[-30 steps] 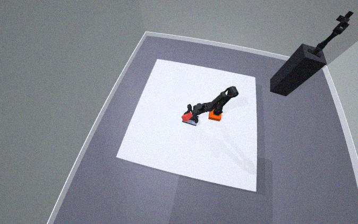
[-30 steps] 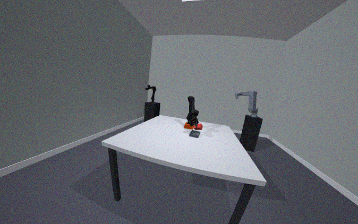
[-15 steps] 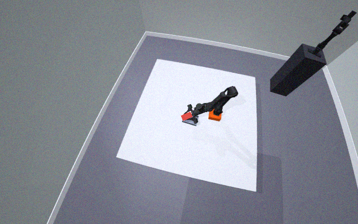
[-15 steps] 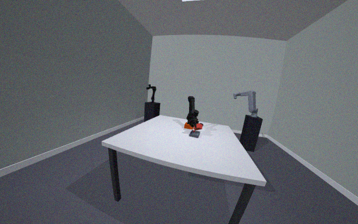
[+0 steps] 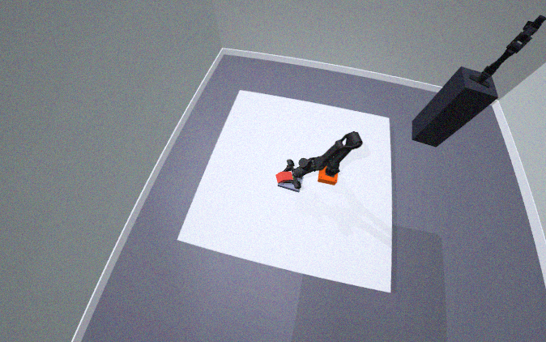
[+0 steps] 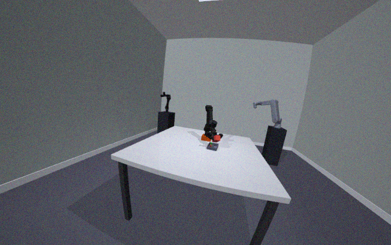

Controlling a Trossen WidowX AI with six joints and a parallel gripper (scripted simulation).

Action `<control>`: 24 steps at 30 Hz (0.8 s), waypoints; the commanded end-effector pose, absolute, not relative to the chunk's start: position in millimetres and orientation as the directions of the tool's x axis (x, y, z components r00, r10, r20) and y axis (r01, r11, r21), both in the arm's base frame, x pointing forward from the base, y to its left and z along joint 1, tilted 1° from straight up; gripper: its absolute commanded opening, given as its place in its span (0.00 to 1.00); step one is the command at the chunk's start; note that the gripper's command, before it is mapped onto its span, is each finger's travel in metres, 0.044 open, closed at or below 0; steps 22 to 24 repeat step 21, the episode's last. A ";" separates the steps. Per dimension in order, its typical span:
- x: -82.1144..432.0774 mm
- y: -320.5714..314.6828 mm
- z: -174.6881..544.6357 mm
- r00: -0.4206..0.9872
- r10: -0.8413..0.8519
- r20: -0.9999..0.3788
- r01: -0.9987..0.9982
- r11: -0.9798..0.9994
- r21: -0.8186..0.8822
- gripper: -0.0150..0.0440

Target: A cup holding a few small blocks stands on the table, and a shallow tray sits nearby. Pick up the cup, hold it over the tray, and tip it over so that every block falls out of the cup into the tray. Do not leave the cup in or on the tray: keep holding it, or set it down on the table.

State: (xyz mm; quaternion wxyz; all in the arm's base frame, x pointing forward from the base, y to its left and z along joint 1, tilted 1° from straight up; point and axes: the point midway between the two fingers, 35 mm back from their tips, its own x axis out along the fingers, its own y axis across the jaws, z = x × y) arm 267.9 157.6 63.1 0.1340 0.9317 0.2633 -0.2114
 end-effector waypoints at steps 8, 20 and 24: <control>269.7 158.1 62.7 0.783 0.436 -0.444 0.531 -0.840 0.110 0.25; 271.1 159.1 60.4 0.806 0.451 -0.382 0.525 -0.843 0.113 0.25; 271.0 159.1 60.3 0.808 0.452 -0.377 0.525 -0.844 0.113 0.25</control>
